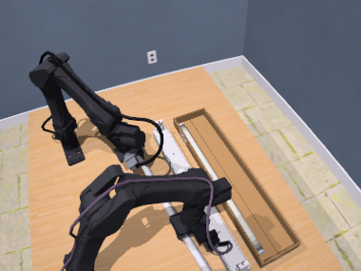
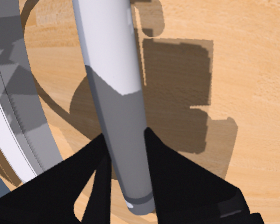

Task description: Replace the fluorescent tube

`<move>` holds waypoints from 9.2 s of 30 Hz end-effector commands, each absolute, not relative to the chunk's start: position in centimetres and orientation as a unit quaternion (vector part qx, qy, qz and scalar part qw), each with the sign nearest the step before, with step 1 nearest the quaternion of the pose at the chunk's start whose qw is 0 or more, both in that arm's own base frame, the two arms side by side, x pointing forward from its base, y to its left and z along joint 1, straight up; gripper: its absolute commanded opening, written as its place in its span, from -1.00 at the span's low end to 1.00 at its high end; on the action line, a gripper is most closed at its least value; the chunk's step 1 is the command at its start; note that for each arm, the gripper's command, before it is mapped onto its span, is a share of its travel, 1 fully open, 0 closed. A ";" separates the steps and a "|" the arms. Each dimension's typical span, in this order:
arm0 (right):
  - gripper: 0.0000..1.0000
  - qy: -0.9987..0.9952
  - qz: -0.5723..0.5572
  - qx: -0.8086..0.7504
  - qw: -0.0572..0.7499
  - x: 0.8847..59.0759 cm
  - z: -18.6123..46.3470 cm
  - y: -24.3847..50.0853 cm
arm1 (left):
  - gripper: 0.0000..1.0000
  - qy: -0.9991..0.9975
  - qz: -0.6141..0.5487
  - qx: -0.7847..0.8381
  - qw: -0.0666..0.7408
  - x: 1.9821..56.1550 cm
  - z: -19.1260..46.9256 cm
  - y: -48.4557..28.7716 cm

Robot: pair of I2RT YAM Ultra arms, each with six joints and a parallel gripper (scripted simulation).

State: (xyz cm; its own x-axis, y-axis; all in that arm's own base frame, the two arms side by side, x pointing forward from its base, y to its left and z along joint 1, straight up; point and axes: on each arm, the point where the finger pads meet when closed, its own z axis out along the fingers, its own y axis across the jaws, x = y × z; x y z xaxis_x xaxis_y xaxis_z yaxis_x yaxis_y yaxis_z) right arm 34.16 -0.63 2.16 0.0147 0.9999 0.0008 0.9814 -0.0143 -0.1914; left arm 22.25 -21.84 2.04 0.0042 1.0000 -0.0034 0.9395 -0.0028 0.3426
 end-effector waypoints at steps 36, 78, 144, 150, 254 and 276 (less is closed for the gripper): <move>-0.02 -0.696 0.057 -0.713 0.057 35.4 7.9 -0.6 | -0.78 0.692 0.119 0.700 0.131 22.0 2.3 -22.0; -0.02 -0.697 -0.123 -0.694 -0.131 33.2 4.4 -0.6 | -0.78 0.692 0.119 0.700 0.131 22.0 2.3 -22.0; -0.78 -0.685 -0.132 -0.702 -0.144 34.5 6.2 -1.3 | -0.78 0.698 0.112 0.694 0.136 22.1 5.7 -22.5; -0.78 -0.683 -0.138 -0.702 -0.149 34.8 6.6 -1.3 | -0.78 0.696 0.110 0.695 0.144 22.2 6.0 -22.9; -0.78 -0.701 -0.014 -0.713 -0.022 34.5 5.0 -0.6 | -0.78 0.701 0.002 0.713 0.020 22.2 5.4 -22.6; -0.78 -0.702 0.020 -0.712 0.015 34.3 5.6 -0.4 | -0.78 0.701 -0.040 0.711 -0.025 22.2 5.2 -22.3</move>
